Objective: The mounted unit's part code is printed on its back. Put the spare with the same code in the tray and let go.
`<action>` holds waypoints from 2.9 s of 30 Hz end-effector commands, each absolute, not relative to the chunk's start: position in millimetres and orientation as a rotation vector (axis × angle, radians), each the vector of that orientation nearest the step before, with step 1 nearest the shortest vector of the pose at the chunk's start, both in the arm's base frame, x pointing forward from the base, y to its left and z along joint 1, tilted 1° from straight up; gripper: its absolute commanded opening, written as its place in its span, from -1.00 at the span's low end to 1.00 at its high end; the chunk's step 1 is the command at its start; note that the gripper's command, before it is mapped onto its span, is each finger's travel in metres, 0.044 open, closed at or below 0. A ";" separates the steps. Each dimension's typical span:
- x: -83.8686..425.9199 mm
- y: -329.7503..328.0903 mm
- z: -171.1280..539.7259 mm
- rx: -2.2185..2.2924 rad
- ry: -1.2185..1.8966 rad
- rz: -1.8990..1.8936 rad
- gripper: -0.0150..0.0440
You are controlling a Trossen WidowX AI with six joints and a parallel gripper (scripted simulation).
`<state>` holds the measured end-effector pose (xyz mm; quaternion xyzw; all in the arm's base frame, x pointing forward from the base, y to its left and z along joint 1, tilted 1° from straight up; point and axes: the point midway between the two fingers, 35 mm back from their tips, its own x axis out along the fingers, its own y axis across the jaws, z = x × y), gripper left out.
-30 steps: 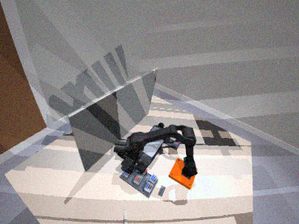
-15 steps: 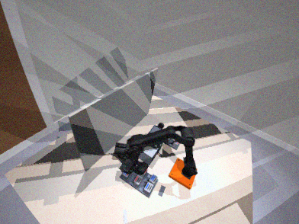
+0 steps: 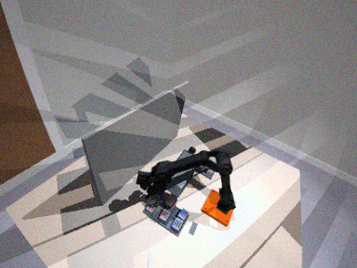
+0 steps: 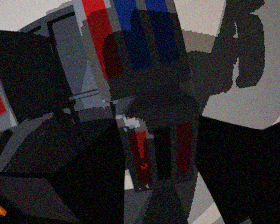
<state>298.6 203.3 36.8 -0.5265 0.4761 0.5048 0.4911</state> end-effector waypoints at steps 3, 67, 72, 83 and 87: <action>298.5 203.3 36.9 -1.278 1.156 1.226 -0.08; 303.2 205.5 188.9 -1.278 1.156 1.230 -0.49; 314.1 186.2 189.6 -1.265 1.162 1.224 -0.49; 343.8 124.7 191.9 -1.244 1.169 1.201 -0.49; 352.4 100.6 193.0 -1.243 1.170 1.190 -0.49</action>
